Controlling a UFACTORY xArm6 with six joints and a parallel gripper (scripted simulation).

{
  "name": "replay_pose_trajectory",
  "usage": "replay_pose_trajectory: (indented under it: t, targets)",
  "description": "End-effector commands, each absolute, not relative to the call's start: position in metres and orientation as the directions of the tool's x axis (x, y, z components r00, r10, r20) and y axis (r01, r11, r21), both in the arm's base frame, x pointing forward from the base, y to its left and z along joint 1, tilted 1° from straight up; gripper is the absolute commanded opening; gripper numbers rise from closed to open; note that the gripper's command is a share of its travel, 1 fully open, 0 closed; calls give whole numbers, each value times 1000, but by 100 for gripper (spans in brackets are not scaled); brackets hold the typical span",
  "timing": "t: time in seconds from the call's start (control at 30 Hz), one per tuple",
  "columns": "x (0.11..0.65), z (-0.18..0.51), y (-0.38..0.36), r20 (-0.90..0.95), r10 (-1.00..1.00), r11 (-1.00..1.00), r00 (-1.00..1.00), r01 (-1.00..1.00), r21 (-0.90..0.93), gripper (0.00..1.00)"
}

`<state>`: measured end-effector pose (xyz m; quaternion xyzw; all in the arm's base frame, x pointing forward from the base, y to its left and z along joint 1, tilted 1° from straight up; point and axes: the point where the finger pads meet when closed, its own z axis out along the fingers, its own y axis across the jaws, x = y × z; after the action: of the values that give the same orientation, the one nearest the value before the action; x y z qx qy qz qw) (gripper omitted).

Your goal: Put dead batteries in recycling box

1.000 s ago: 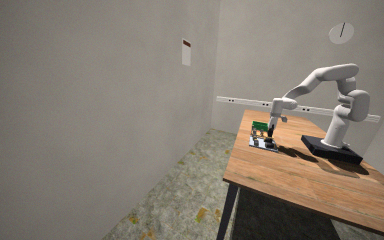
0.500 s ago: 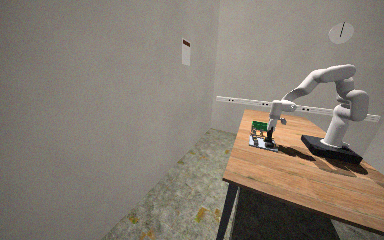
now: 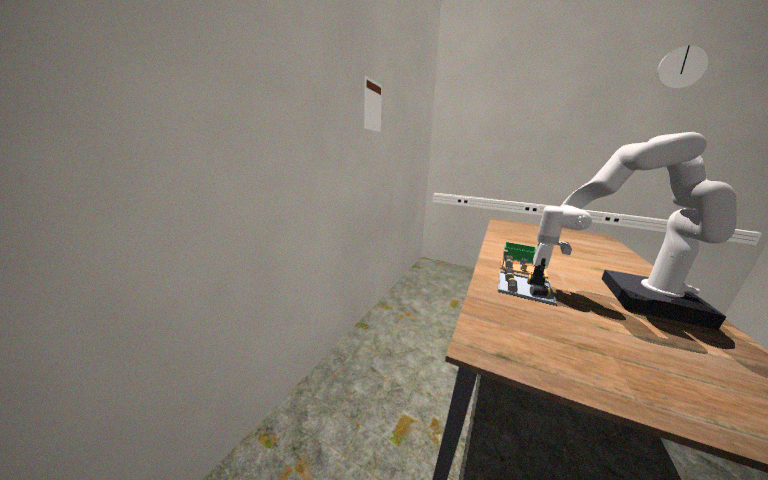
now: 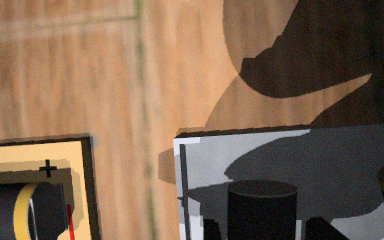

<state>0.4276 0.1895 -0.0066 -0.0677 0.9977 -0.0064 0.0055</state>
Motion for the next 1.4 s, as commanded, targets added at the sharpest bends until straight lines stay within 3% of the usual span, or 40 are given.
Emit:
replay_pose_trajectory:
  t: [0.0, 0.3, 0.33, 1.37]
  targets:
    - [429, -10, 190, -14, -135, 991, -991, -135, -12, 51]
    - [429, -11, 190, -14, -135, 991, -991, -135, -12, 51]
    - [429, -11, 190, -14, -135, 991, -991, -135, -12, 28]
    - [429, -11, 190, -14, -135, 991, -991, -135, -12, 28]
